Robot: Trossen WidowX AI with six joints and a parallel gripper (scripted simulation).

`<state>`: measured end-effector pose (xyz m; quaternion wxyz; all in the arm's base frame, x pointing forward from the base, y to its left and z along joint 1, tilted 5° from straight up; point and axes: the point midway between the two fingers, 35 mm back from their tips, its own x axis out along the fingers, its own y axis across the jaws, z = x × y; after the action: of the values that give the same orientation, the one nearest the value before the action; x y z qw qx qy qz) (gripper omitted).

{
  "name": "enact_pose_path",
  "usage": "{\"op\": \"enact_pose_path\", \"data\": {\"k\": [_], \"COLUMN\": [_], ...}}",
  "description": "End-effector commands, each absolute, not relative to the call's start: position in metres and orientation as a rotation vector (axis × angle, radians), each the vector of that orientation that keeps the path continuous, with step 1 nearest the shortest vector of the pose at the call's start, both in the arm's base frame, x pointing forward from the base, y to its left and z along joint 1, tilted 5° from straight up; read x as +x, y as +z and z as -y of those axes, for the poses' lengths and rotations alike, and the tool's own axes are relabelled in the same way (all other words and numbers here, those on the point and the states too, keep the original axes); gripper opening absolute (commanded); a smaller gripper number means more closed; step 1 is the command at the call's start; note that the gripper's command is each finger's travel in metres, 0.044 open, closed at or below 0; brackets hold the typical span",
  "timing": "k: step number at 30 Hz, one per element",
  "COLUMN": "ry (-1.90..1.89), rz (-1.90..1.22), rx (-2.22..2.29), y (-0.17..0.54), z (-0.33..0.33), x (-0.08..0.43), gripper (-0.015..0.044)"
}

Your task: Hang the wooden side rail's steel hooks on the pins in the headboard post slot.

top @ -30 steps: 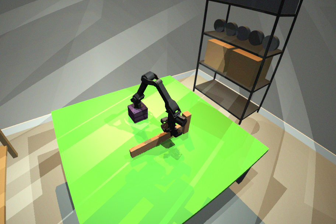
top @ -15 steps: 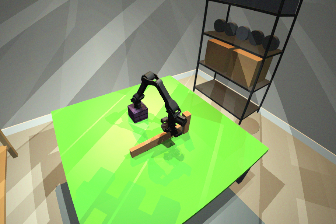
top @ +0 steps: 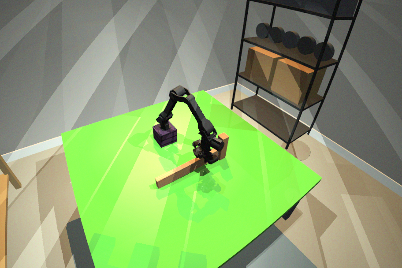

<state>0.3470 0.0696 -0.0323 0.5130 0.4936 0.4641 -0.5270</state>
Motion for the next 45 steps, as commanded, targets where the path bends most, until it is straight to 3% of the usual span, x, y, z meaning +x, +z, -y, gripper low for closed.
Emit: {"op": "enact_pose_path", "data": {"k": [1, 45], "ry": [-1.258, -1.258], "rz": [-1.111, -1.112], "rx": [1.197, 1.198], "y": [-0.0283, -0.0311], "z": [-0.0724, -0.0772], "x": [0.3503, 0.3484], "gripper": [0.0000, 0.0000]}}
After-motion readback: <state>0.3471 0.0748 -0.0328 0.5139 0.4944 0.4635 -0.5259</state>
